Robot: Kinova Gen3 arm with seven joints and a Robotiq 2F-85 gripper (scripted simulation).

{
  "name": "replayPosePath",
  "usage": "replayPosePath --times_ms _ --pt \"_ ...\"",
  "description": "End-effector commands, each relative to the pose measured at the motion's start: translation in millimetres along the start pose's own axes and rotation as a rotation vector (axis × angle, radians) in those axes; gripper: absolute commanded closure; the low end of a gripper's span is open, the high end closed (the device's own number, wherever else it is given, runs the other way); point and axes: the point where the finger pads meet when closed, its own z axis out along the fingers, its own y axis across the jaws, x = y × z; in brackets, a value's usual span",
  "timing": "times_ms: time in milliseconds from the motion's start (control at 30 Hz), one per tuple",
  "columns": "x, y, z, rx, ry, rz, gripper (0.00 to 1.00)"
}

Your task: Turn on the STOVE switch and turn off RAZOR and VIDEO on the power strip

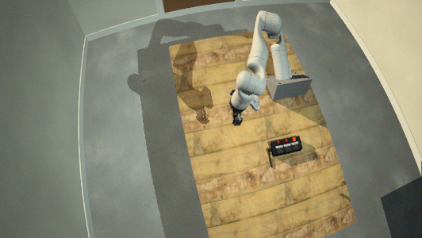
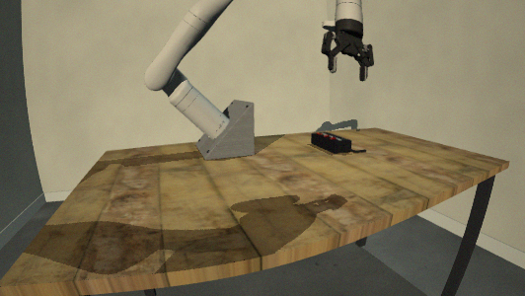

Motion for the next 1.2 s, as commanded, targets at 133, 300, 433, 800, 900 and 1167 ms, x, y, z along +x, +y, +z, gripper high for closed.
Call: replayPosePath --times_ms 133,300,433,800,900,1167 --pt "16 8 1 -0.009 0.003 0.038 0.00" --pt "42 21 6 -0.024 0.017 0.120 0.00" --pt "68 32 11 -0.037 0.033 0.210 0.00" --pt "139 56 29 -0.057 0.084 0.476 0.00" --pt "163 61 36 -0.060 0.103 0.578 0.00" --pt "219 71 57 -0.059 0.147 0.856 0.00"
